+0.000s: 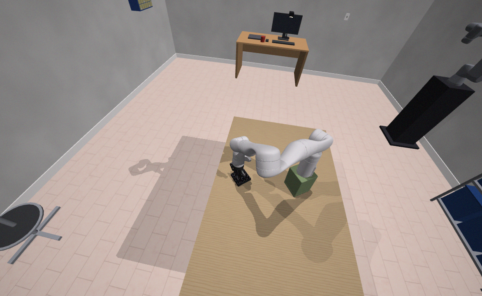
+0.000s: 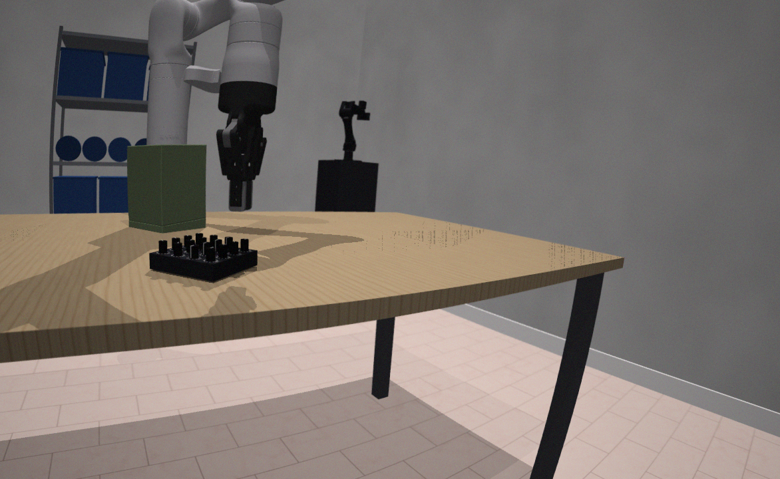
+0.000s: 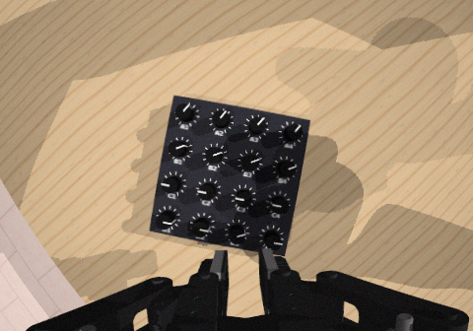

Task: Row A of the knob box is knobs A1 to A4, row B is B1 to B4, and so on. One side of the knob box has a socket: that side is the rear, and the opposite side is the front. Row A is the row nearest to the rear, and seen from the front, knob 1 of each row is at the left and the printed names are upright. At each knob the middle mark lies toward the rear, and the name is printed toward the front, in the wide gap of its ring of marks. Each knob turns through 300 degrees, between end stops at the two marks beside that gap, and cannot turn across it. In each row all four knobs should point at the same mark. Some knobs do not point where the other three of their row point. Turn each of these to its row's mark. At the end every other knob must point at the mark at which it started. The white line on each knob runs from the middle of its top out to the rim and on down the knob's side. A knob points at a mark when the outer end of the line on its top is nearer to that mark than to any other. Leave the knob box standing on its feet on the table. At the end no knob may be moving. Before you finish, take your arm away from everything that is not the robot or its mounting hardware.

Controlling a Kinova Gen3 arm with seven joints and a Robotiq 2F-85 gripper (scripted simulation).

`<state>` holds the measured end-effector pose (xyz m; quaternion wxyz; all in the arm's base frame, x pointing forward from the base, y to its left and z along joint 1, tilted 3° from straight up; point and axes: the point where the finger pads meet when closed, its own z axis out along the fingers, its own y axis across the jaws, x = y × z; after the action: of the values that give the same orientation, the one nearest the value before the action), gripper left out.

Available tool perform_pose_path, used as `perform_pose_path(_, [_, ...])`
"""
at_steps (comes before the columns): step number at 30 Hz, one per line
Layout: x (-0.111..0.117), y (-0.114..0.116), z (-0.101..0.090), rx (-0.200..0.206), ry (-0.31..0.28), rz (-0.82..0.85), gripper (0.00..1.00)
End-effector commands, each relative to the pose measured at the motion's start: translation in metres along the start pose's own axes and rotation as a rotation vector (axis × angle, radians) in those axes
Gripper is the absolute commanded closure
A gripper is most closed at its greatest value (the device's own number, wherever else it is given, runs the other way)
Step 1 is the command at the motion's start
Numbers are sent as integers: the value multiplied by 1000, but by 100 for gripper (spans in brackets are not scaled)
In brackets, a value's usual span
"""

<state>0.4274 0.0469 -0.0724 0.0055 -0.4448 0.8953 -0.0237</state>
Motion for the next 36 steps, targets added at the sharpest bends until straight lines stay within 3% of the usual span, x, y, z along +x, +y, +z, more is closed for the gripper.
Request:
perform_pose_path(1, [1,-4,4,8,4,-8,81])
perform_pose_path(16, [2,-4,24,8,3,-9,81])
perform_pose_path(36, [3,-4,34,8,3,-7,81])
